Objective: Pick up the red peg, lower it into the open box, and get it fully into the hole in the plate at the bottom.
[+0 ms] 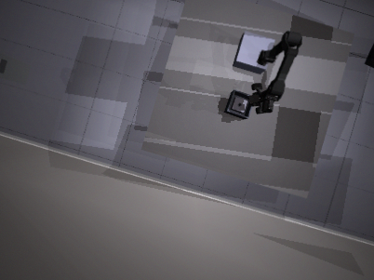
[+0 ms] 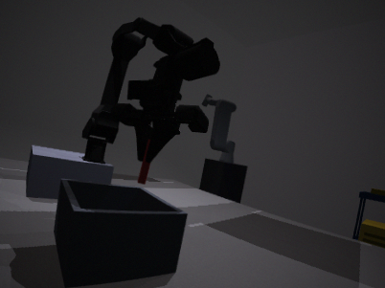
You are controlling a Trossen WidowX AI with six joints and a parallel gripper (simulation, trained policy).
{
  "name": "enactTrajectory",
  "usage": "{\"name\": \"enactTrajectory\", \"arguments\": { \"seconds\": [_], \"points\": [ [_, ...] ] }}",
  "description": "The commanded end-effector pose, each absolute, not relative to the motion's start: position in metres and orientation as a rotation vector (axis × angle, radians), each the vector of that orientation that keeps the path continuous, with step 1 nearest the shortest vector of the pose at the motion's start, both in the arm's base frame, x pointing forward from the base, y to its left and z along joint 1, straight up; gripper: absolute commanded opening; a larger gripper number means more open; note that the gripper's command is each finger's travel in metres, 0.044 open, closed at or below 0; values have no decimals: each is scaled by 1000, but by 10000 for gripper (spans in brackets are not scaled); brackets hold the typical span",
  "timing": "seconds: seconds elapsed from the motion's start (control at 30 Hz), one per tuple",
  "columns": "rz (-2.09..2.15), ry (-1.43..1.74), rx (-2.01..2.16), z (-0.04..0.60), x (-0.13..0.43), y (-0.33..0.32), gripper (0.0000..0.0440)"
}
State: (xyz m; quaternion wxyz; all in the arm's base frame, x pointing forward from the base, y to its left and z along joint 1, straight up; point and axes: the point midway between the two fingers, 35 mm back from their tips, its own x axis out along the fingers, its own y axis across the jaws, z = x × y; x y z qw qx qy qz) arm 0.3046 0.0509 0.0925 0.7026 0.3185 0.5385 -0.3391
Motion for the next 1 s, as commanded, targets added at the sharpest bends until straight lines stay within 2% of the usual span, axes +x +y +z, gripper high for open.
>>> {"name": "enactTrajectory", "arguments": {
  "seconds": [0.0,0.57,0.63,0.77,0.87,0.97],
  "points": [
    [-759,1198,723,91,312,43,0],
    [-812,1250,778,56,337,7,9],
    [-815,1264,773,48,338,5,37],
    [-816,1293,751,35,339,1,132],
    [-818,1305,742,29,343,-2,154],
    [-814,1299,746,27,352,-6,226]
  ]
}}
